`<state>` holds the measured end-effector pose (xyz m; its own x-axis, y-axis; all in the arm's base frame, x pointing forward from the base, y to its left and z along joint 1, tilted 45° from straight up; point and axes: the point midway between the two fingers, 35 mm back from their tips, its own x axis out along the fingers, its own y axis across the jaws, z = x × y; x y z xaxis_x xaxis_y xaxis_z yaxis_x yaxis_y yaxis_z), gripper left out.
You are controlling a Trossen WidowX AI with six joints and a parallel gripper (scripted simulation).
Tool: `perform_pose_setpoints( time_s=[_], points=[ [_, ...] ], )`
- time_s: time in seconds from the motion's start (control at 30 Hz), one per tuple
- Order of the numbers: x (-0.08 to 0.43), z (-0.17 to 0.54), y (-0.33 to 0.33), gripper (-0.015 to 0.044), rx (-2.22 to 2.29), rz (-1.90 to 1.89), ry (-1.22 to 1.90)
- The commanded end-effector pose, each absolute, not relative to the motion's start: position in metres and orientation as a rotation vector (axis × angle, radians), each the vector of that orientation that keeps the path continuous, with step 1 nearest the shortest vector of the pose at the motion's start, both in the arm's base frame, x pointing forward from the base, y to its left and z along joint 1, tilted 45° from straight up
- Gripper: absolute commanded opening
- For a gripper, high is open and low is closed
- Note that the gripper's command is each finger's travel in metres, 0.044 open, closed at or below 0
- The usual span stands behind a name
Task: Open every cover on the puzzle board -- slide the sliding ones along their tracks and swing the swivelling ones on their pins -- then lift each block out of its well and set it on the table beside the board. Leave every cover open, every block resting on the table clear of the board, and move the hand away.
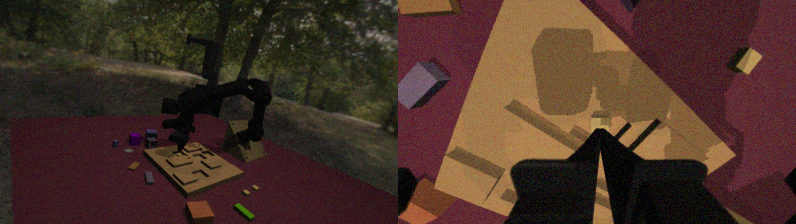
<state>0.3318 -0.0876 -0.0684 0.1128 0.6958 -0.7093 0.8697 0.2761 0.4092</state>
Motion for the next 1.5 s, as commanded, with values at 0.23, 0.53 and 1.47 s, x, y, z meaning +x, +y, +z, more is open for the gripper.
perform_pose_setpoints(
  time_s=[0.23, 0.53, 1.47],
  points=[
    [0.331, -0.069, -0.088, 0.0000, 1.460, -0.235, 1.631],
    [0.331, -0.069, -0.088, 0.0000, 1.460, -0.235, 1.631],
    [0.330, -0.079, -0.076, 0.0000, 1.461, -0.234, 1.632]
  ],
)
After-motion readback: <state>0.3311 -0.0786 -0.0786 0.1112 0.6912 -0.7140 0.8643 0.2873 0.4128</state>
